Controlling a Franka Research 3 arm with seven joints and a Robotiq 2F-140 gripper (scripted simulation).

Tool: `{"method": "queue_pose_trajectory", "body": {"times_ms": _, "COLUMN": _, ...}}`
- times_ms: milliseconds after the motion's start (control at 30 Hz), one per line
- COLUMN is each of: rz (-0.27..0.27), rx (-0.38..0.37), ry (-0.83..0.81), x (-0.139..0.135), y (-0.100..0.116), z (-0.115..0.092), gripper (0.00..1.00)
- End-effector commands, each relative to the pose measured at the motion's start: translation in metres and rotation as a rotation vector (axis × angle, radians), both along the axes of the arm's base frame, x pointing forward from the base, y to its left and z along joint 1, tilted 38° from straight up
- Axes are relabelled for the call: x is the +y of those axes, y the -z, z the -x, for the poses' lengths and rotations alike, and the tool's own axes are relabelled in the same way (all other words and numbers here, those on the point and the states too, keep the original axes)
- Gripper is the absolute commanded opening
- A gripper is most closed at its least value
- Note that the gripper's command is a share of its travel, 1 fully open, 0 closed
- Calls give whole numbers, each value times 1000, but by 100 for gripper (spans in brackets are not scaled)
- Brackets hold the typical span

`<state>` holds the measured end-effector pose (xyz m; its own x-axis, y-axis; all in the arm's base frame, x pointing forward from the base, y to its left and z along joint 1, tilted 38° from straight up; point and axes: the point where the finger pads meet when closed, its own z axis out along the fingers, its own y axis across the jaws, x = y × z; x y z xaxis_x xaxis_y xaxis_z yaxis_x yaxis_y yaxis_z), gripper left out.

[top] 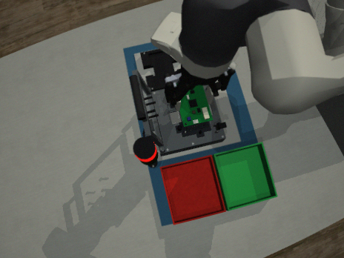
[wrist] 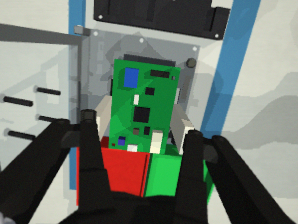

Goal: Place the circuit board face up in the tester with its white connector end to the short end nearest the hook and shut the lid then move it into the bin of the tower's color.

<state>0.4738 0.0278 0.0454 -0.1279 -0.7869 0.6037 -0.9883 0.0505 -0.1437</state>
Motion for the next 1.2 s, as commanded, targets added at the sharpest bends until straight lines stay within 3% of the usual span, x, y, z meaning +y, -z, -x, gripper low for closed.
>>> {"method": "queue_pose_trajectory", "body": {"times_ms": 0, "rz": -1, "rx": 4, "ry": 16, "x": 7, "y": -7, "z": 5, "gripper": 46}}
{"method": "queue_pose_trajectory", "body": {"times_ms": 1167, "rz": -1, "rx": 4, "ry": 16, "x": 15, "y": -11, "z": 4, "gripper": 46}}
